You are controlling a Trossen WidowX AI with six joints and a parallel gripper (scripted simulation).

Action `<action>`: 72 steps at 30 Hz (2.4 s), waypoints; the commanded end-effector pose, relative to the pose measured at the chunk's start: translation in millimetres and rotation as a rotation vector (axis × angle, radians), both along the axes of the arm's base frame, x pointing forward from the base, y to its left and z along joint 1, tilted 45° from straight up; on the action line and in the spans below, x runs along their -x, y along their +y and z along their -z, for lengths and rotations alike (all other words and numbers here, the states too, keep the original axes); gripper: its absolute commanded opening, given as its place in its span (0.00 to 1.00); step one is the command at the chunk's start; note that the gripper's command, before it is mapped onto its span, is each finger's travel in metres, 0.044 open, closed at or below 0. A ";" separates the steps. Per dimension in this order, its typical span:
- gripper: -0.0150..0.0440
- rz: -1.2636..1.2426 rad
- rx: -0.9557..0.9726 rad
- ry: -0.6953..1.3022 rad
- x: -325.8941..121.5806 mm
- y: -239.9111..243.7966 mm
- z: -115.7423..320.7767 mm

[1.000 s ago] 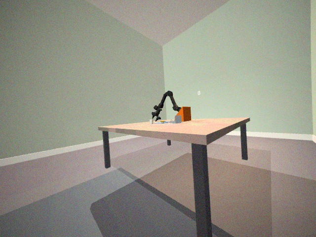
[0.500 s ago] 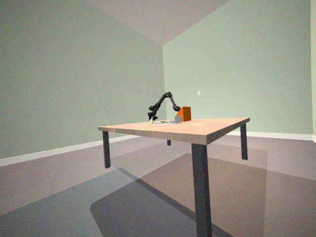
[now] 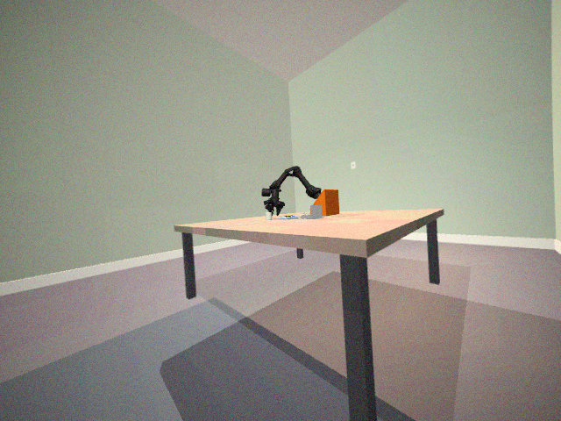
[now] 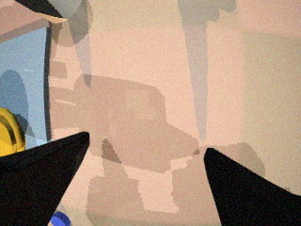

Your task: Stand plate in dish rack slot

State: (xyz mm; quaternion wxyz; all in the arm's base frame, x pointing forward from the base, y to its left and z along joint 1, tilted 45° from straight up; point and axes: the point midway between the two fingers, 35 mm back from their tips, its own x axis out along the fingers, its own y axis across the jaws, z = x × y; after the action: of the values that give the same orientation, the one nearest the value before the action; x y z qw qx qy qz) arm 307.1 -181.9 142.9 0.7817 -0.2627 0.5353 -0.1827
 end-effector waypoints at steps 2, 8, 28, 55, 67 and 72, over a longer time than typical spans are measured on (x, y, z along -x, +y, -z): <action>0.93 0.032 -0.026 0.099 -1.3 47.7 29.4; 0.93 0.060 0.043 0.214 9.1 104.8 55.1; 0.93 0.054 0.154 0.258 17.3 131.0 75.8; 0.93 0.055 0.158 0.258 12.7 99.7 105.9; 0.82 0.055 0.158 0.258 12.7 98.9 106.5; 0.77 0.055 0.158 0.258 12.7 98.9 106.5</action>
State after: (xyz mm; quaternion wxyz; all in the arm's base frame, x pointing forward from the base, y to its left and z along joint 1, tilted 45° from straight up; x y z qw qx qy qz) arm 294.3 -82.6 36.4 0.6792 -0.3276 0.6220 -0.2108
